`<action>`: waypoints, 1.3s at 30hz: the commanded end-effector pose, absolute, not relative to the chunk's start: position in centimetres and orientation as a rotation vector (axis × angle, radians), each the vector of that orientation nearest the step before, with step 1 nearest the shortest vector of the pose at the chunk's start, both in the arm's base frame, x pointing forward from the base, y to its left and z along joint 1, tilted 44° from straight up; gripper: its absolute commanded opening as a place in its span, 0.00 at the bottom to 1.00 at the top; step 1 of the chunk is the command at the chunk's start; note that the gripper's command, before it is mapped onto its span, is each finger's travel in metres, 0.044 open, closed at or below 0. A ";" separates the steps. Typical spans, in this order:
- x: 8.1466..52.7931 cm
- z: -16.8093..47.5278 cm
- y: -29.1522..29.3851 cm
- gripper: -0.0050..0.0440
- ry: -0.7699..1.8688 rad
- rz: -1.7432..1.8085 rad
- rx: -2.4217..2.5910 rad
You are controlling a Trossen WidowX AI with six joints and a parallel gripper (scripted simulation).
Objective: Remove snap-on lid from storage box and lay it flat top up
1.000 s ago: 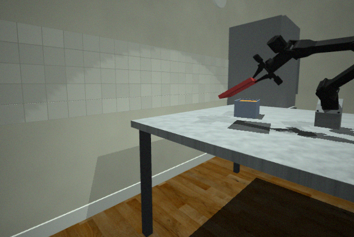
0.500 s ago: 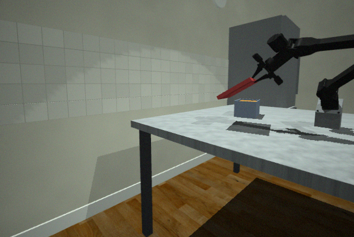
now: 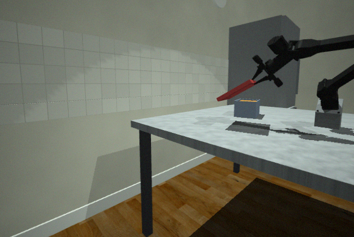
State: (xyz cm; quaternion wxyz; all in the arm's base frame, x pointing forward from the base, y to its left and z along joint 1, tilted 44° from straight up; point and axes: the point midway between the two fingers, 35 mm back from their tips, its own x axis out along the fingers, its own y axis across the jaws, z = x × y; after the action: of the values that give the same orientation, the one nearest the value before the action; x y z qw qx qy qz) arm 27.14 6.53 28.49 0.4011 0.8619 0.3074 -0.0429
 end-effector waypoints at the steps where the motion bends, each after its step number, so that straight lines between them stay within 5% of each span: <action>1: 27.2 28.3 6.6 0.00 0.765 -0.109 2.181; 39: 27.5 26.2 8.7 0.00 0.765 -0.109 2.181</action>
State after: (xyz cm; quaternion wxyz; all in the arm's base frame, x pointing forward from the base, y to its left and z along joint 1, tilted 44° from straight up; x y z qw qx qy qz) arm 27.40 8.61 26.40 0.4019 0.8619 0.3064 -0.0419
